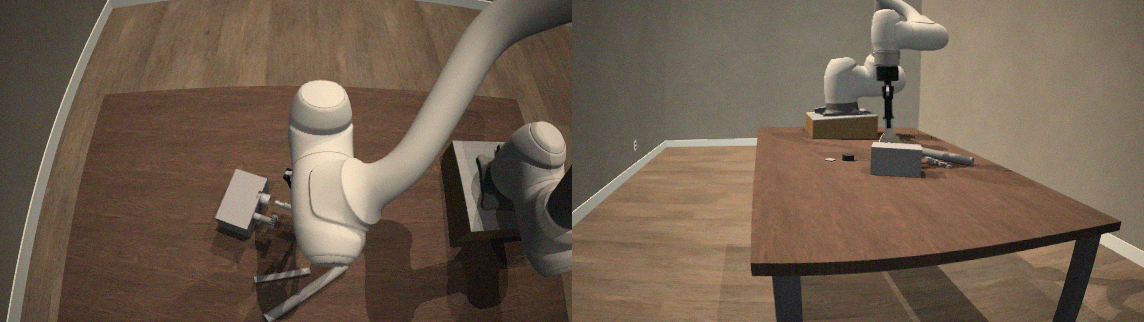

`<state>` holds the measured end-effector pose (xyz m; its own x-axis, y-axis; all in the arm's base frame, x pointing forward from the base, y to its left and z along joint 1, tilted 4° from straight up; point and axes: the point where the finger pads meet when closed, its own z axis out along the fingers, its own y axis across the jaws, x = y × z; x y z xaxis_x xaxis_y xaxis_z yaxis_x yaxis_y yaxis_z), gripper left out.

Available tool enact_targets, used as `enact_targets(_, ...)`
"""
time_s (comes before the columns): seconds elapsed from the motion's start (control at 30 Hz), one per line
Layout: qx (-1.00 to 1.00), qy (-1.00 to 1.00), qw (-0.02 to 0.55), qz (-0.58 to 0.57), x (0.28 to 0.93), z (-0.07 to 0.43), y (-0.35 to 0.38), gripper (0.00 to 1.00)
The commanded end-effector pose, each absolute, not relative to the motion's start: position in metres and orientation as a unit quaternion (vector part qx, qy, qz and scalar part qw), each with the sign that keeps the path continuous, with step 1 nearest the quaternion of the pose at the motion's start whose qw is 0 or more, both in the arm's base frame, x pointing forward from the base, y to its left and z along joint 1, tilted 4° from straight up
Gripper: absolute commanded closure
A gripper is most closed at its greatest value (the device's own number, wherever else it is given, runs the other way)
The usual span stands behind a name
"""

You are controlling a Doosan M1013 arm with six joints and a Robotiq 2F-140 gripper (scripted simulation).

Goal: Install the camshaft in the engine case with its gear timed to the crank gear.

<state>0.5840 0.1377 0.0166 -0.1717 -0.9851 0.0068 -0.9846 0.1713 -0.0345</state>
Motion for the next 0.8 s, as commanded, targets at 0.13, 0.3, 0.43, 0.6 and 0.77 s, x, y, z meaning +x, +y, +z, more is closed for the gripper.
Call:
enact_targets(0.13,-0.64,0.768,0.009,-0.012,0.5828,0.0147,0.1371,0.95)
enact_targets(0.3,-0.64,0.768,0.009,-0.012,0.5828,0.0147,0.1371,0.95)
enact_targets(0.43,-0.64,0.768,0.009,-0.012,0.5832,0.0147,0.137,0.95)
enact_targets(0.6,-0.64,0.768,0.009,-0.012,0.5844,0.0148,0.1368,0.95)
enact_targets(0.77,-0.64,0.768,0.01,-0.012,0.5855,0.0148,0.1367,0.95)
